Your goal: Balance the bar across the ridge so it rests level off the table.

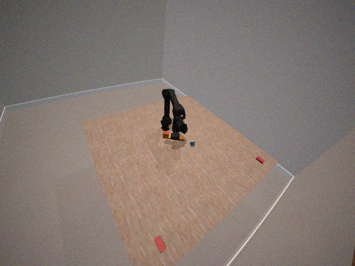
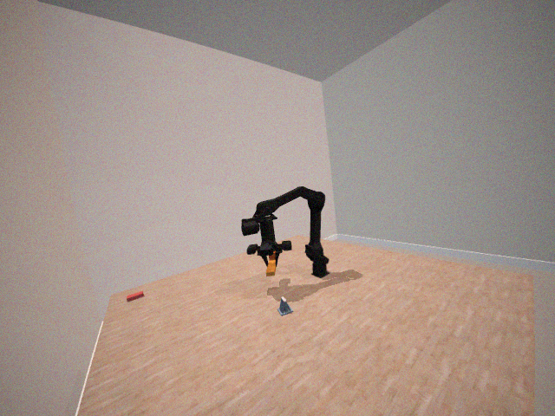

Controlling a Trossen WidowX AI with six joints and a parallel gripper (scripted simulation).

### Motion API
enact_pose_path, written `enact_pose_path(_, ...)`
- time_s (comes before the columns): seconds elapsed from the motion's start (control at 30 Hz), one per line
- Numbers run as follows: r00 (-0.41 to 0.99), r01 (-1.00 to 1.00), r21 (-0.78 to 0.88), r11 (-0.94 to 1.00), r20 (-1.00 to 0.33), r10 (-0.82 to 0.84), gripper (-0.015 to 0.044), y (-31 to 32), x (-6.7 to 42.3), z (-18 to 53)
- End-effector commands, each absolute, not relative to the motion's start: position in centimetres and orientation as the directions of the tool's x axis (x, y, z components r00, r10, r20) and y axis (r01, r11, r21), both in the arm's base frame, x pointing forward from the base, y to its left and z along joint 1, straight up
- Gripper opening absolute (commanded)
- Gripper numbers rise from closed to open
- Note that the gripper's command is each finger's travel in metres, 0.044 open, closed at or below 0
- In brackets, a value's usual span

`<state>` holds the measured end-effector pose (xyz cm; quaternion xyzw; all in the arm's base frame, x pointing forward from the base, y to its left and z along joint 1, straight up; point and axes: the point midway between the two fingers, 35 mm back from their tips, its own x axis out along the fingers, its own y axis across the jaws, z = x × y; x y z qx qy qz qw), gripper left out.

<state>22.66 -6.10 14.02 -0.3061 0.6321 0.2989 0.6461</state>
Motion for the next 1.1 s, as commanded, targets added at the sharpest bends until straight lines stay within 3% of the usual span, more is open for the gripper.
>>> enact_pose_path(0.0,0.019,-0.721,-0.017,0.693,-1.000,-0.004,0.0000,-5.3,23.5,14.2)
enact_pose_path(1.07,0.023,-0.128,0.000,0.992,-1.000,0.003,0.0000,3.4,29.8,14.8)
